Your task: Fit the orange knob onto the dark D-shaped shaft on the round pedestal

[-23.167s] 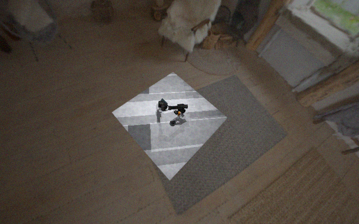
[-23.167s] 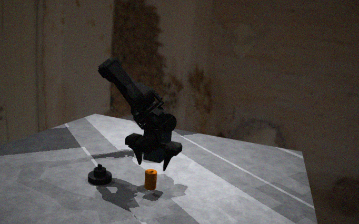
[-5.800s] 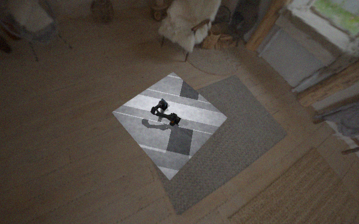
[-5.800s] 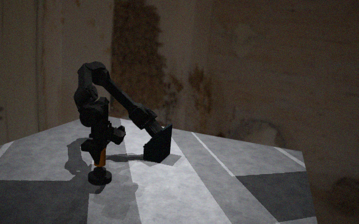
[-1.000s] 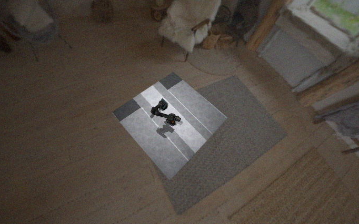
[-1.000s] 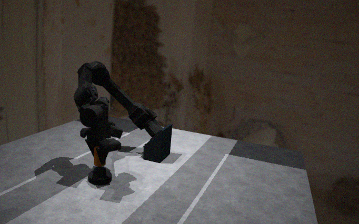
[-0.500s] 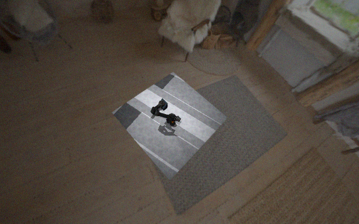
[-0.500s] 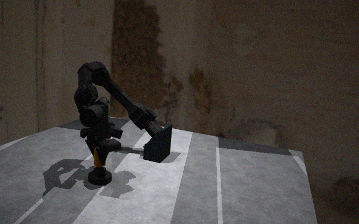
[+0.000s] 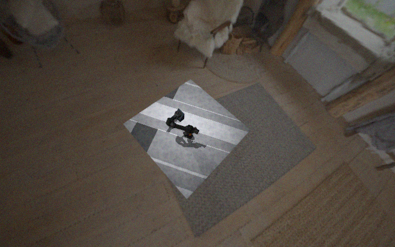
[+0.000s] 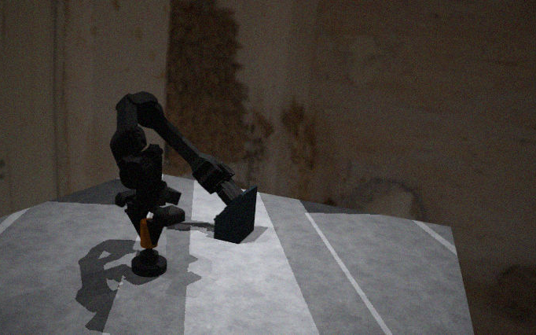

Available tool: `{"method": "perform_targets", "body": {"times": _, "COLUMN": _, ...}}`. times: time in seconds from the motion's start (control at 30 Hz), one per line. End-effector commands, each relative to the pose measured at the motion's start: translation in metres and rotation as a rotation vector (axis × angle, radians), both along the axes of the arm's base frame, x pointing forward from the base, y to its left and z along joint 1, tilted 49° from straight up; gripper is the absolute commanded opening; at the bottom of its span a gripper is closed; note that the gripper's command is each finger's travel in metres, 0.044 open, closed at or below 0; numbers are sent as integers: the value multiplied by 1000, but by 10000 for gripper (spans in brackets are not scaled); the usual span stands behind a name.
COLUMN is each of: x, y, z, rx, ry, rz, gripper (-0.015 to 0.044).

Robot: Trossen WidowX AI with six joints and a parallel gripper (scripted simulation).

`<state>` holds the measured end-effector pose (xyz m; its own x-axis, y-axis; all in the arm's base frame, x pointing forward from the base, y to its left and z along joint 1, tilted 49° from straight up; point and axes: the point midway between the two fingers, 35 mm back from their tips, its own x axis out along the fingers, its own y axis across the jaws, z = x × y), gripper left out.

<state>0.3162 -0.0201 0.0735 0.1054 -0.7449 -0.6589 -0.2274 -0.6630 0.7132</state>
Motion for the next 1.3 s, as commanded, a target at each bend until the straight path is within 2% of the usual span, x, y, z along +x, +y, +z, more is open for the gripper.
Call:
{"method": "perform_targets", "body": {"times": 0.0, "x": 1, "y": 1, "z": 0, "rx": -5, "ry": 29, "rz": 31, "gripper": 0}}
{"method": "perform_targets", "body": {"times": 0.73, "x": 0, "y": 1, "z": 2, "rx": -5, "ry": 29, "rz": 31, "gripper": 0}}
{"method": "perform_targets", "body": {"times": 0.97, "x": 2, "y": 2, "z": 1, "rx": -26, "ry": 177, "rz": 162, "gripper": 0}}
{"method": "perform_targets", "body": {"times": 1.27, "x": 0, "y": 0, "z": -1, "rx": -27, "ry": 185, "rz": 169, "gripper": 0}}
